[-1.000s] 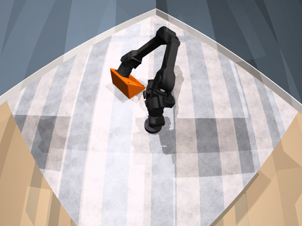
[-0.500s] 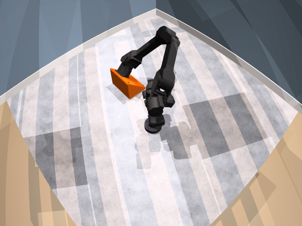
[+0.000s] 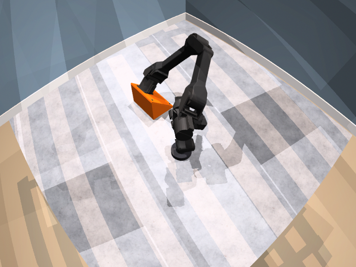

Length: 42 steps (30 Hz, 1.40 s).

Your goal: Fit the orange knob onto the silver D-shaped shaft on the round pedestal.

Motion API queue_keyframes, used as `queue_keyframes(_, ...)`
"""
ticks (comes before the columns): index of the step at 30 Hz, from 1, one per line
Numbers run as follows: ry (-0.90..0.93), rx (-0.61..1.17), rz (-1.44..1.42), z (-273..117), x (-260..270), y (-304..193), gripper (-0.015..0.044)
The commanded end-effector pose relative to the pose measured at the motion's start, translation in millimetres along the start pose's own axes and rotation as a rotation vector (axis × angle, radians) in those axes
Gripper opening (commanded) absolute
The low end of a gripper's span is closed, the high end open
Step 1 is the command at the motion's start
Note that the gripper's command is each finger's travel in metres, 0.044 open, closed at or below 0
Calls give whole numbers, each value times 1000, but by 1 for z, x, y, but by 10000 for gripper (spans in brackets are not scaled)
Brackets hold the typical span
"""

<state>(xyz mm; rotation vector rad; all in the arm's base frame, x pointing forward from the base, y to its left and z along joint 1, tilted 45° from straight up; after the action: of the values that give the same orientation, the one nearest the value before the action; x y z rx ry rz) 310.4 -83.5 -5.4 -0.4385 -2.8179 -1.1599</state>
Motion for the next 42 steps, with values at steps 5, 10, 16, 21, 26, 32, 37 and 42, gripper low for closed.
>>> queue_keyframes(5, 2, -4, -1, 0, 1, 0, 0)
queue_keyframes(10, 2, -4, -1, 0, 1, 0, 0)
queue_keyframes(16, 2, -3, 21, -6, 1, -1, 0)
queue_keyframes(21, 2, -4, -32, -7, 2, 0, 0)
queue_keyframes(26, 2, -4, -32, -5, 0, -1, 0)
queue_keyframes(32, 2, -4, -32, -5, -3, -2, 0)
queue_keyframes(37, 2, -4, -32, -6, -6, -2, 0)
queue_keyframes(42, 2, -4, -32, -5, -6, -1, 0)
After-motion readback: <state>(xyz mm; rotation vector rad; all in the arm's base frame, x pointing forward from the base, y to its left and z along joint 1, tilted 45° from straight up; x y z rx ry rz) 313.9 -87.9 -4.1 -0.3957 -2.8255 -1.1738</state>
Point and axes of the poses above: the point midway between the two fingers, 35 mm back from their tips, its own z axis out along the fingers, its own x axis across the jaws, y = z × x, the point moved 2 cm from there along -z, back along the fingers, and after that the axes turned 14 degrees about -z, right-handed, at the moved point
